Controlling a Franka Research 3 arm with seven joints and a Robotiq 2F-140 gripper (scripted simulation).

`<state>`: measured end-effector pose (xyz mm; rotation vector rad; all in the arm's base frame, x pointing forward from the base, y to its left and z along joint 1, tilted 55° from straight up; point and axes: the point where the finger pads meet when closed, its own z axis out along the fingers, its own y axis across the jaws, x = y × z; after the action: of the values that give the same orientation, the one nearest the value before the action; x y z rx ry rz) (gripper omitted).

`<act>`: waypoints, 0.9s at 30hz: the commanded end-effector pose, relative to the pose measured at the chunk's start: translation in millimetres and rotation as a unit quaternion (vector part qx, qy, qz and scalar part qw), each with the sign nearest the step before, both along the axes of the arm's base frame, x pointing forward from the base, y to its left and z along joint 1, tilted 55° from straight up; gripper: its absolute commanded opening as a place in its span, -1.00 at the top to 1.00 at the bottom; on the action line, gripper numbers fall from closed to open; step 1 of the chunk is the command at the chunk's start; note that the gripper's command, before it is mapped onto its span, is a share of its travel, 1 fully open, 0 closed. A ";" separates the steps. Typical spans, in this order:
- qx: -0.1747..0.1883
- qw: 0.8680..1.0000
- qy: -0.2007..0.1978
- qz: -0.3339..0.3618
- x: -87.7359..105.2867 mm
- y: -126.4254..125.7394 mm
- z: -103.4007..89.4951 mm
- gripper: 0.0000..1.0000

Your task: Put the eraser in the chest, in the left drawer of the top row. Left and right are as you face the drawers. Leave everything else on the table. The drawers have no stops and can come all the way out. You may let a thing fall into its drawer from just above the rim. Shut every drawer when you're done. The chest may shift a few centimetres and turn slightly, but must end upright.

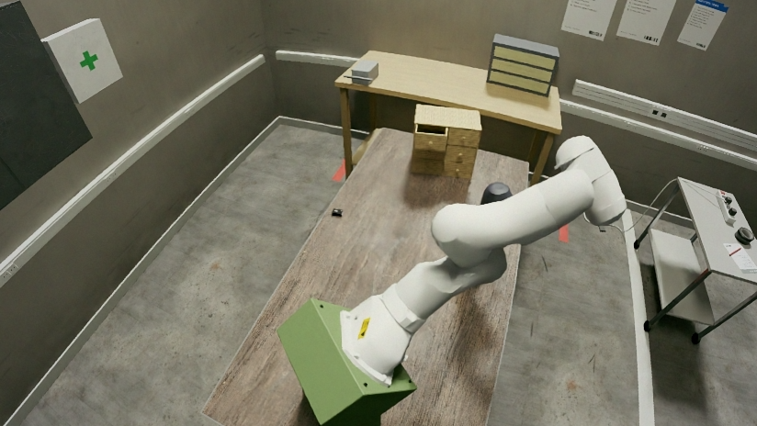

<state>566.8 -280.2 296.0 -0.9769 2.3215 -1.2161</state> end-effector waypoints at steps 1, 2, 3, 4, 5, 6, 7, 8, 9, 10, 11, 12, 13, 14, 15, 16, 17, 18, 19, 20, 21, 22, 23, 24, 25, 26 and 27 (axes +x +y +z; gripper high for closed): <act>0.001 1.000 -0.002 0.000 1.4 1.5 0.7 0.38; 0.001 1.000 -0.002 0.000 1.4 1.5 0.7 0.38; 0.001 1.000 -0.002 0.000 1.4 1.5 0.7 0.38; 0.001 1.000 -0.002 0.000 1.4 1.5 0.7 0.38; 0.001 1.000 -0.002 0.000 1.4 1.5 0.7 0.38; 0.001 1.000 -0.002 0.000 1.4 1.5 0.7 0.38; 0.001 1.000 -0.002 0.000 1.4 1.5 0.7 0.38; 0.001 1.000 -0.002 0.000 1.4 1.5 0.7 0.38; 0.001 1.000 -0.002 0.000 1.4 1.5 0.7 0.38; 0.001 1.000 -0.002 0.000 1.4 1.5 0.7 0.38; 0.001 1.000 -0.002 0.000 1.4 1.5 0.7 0.38; 0.001 1.000 -0.002 0.000 1.4 1.5 0.7 0.38; 0.001 1.000 -0.002 0.000 1.4 1.5 0.6 0.38; 0.001 1.000 -0.002 0.000 1.5 1.3 0.5 0.38; 0.001 1.000 -0.002 0.000 1.8 1.0 0.2 0.38; 0.001 1.000 -0.002 0.000 2.3 0.5 -0.3 0.38; 0.001 1.000 -0.002 0.000 2.3 0.5 -0.3 0.38; 0.001 1.000 -0.002 0.000 2.3 0.5 -0.3 0.38; 0.001 1.000 -0.002 0.000 3.0 -0.2 -1.0 0.38; 0.001 1.000 -0.002 0.000 3.9 -1.1 -1.9 0.38; 0.001 1.000 -0.002 0.000 5.0 -2.2 -3.0 0.38; 0.001 1.000 -0.002 0.000 6.2 -3.3 -4.1 0.38; 0.001 1.000 -0.002 0.000 7.4 -4.5 -5.3 0.38; 0.001 1.000 -0.002 0.000 8.6 -5.7 -6.5 0.38; 0.001 1.000 -0.002 0.000 9.7 -6.9 -7.6 0.38; 0.001 1.000 -0.002 0.000 10.7 -7.9 -8.6 0.38; 0.001 1.000 -0.002 0.000 11.5 -8.7 -9.4 0.38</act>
<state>572.9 -290.4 288.4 -0.9854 2.3290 -1.2275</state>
